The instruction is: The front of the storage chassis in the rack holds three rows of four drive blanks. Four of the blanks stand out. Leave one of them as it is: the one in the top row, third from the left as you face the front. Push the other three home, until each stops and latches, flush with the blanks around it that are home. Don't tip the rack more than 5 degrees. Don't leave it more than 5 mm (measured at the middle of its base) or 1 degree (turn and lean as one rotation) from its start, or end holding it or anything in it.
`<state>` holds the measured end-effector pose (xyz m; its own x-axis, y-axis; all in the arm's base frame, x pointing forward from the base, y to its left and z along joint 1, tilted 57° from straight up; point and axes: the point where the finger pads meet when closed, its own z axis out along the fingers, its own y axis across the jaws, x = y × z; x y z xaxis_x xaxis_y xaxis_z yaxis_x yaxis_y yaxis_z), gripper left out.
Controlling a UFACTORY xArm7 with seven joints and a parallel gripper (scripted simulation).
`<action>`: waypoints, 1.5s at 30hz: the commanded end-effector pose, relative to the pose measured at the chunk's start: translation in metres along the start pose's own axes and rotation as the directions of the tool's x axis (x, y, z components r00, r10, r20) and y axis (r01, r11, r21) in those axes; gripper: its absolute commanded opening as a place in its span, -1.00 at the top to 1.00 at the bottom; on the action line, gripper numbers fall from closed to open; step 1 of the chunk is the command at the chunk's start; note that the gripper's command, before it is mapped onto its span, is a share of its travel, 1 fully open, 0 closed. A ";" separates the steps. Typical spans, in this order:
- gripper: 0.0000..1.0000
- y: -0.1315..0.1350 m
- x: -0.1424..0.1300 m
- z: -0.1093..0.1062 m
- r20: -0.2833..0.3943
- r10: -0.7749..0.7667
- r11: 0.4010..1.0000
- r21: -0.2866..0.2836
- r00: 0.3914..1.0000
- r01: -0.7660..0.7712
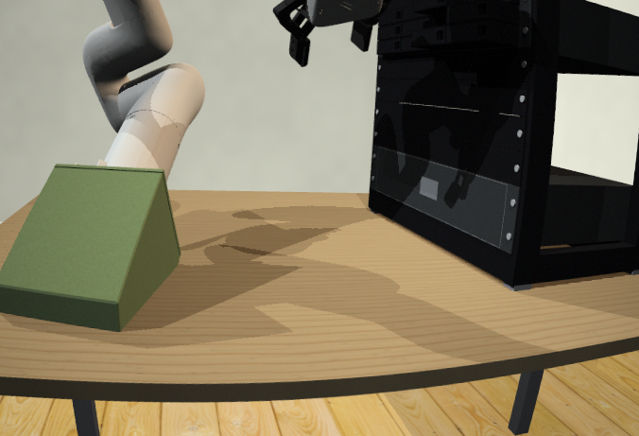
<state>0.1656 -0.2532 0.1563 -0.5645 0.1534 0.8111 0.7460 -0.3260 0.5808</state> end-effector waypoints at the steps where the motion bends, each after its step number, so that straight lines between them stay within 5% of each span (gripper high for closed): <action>1: -1.00 0.005 0.010 -0.006 0.024 0.006 1.000 -0.012 1.000 -0.006; 22: -1.00 0.024 0.073 -0.028 0.149 0.074 0.994 -0.091 0.986 -0.061; 45: -1.00 0.049 0.180 -0.027 0.324 0.333 0.926 -0.290 0.885 -0.242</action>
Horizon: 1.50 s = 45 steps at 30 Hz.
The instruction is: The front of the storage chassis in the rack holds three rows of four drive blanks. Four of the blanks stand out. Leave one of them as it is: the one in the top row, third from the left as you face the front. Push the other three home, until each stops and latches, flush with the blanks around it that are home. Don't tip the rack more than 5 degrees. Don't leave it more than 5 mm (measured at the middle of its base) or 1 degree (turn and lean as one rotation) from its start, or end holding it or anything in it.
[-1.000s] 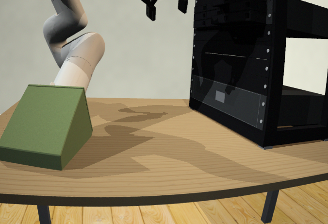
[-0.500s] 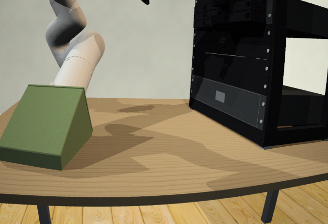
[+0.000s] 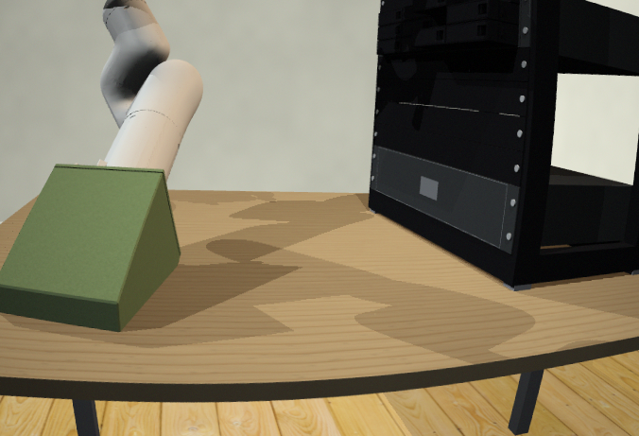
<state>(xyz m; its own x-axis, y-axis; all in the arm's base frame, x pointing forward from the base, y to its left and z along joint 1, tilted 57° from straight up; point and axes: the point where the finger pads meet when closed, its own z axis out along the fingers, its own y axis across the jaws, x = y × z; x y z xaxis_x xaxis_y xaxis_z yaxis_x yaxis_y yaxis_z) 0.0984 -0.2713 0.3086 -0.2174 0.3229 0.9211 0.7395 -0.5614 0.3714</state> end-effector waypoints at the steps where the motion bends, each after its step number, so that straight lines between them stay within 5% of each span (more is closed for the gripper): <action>1: -1.00 0.000 0.027 -0.004 0.065 0.080 0.996 -0.049 0.995 -0.076; 12: -1.00 0.000 0.060 0.003 0.136 0.280 0.954 -0.148 0.950 -0.260; 27: -1.00 0.007 0.071 0.022 0.123 0.603 0.780 -0.301 0.788 -0.549; 42: -1.00 0.014 0.040 0.036 -0.071 0.882 0.402 -0.401 0.465 -0.823; 45: -1.00 0.015 0.037 0.036 -0.093 0.896 0.365 -0.402 0.434 -0.840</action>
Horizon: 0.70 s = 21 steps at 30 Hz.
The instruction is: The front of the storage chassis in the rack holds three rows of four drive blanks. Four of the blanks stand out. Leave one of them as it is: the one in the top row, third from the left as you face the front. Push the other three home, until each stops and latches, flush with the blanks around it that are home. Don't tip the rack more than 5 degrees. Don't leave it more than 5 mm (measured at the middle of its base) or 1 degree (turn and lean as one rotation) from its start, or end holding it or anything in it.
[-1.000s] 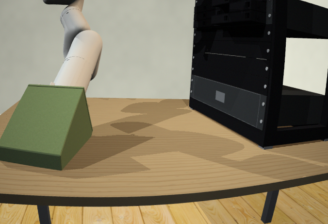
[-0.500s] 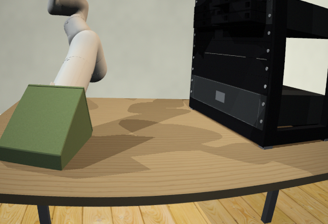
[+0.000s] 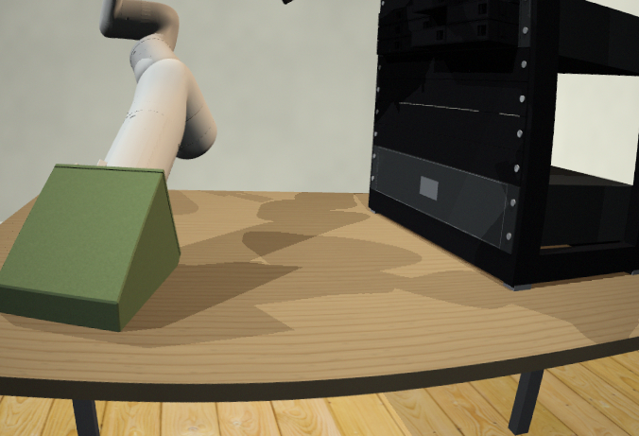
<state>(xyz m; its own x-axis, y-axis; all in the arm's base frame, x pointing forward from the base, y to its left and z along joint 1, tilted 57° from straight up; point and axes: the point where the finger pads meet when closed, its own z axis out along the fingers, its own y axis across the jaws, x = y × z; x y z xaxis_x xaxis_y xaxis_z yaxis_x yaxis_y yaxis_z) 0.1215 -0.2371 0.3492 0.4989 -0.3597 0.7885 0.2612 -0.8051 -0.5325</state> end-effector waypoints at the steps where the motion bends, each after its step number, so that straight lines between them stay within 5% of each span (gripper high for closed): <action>1: -1.00 0.009 -0.004 0.005 -0.021 0.126 0.992 -0.027 0.992 -0.127; 16: -1.00 0.043 -0.029 0.017 -0.136 0.514 0.855 0.000 0.847 -0.518; 21: -1.00 0.057 -0.043 0.021 -0.191 0.656 0.750 0.052 0.730 -0.660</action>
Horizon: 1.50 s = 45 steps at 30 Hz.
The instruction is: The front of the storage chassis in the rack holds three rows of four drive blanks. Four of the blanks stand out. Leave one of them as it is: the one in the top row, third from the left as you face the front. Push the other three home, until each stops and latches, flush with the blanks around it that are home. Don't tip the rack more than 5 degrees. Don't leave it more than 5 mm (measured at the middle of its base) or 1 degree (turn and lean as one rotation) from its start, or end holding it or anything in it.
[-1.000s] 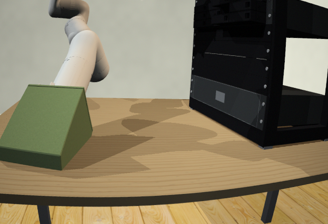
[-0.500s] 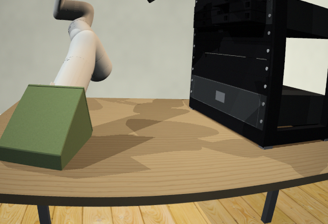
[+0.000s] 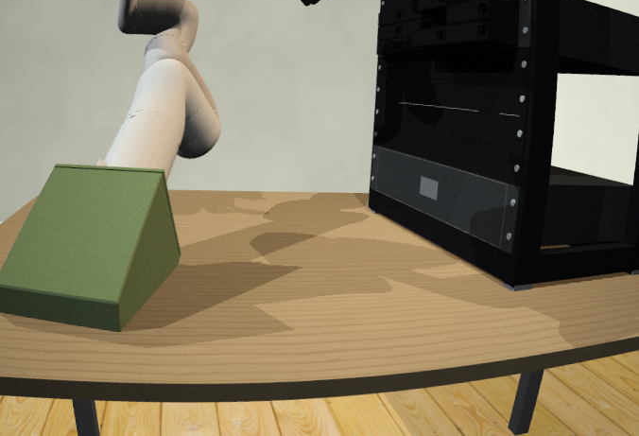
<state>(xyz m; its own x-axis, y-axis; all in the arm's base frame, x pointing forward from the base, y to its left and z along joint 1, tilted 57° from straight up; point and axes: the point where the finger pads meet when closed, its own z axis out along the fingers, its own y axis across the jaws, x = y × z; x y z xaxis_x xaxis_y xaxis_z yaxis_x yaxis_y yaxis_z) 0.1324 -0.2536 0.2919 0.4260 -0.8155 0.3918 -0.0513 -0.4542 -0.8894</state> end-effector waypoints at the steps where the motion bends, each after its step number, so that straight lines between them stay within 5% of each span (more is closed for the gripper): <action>1: -1.00 0.017 -0.002 0.002 -0.052 0.156 0.988 0.022 0.986 -0.155; 12: -1.00 0.045 -0.009 0.005 -0.133 0.424 0.904 0.118 0.896 -0.410; 22: -1.00 0.072 -0.017 0.006 -0.178 0.679 0.728 0.287 0.712 -0.622; 45: -1.00 0.098 -0.023 0.004 -0.093 0.924 0.351 0.590 0.371 -0.727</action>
<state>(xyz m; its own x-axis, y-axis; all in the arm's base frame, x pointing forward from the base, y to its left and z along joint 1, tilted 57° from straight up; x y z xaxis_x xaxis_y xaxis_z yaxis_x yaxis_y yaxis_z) 0.1215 -0.2768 0.1962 0.0129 -0.7837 -0.6210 0.1669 0.6141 -0.7714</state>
